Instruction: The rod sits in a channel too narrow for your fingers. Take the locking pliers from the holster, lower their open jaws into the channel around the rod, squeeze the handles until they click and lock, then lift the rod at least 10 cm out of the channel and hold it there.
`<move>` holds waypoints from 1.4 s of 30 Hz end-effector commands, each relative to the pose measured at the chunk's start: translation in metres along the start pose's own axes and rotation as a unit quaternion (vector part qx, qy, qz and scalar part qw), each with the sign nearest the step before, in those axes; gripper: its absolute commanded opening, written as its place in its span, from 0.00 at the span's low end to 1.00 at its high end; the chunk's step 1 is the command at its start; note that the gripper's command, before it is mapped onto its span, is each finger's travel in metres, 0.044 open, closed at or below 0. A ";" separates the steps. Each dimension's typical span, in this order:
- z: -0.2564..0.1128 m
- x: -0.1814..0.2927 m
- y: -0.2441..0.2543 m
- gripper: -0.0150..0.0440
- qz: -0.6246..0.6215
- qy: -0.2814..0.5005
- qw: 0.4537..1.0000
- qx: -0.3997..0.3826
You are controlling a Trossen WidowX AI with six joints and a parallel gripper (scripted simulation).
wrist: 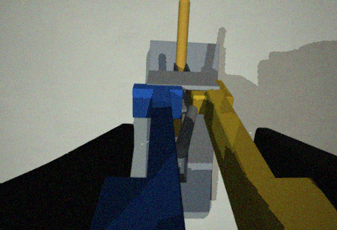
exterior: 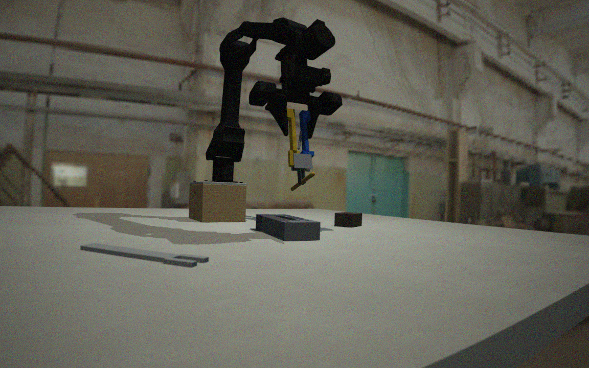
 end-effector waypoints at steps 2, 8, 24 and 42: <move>-0.007 -0.003 0.000 0.44 0.003 -0.018 1.000 -0.004; -0.012 -0.005 0.000 0.44 0.004 -0.032 0.999 -0.007; -0.027 -0.011 0.001 0.44 0.006 -0.069 0.997 -0.015; -0.030 -0.012 0.001 0.44 0.007 -0.077 0.997 -0.016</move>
Point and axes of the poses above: the point midway between the two fingers, 35 mm back from their tips, its own z axis out along the fingers, its own y axis across the jaws, x = y × z, the point moved 3 cm from there along -z, back along the fingers, and after that the axes turned 12 degrees about z, right-handed, at the moved point
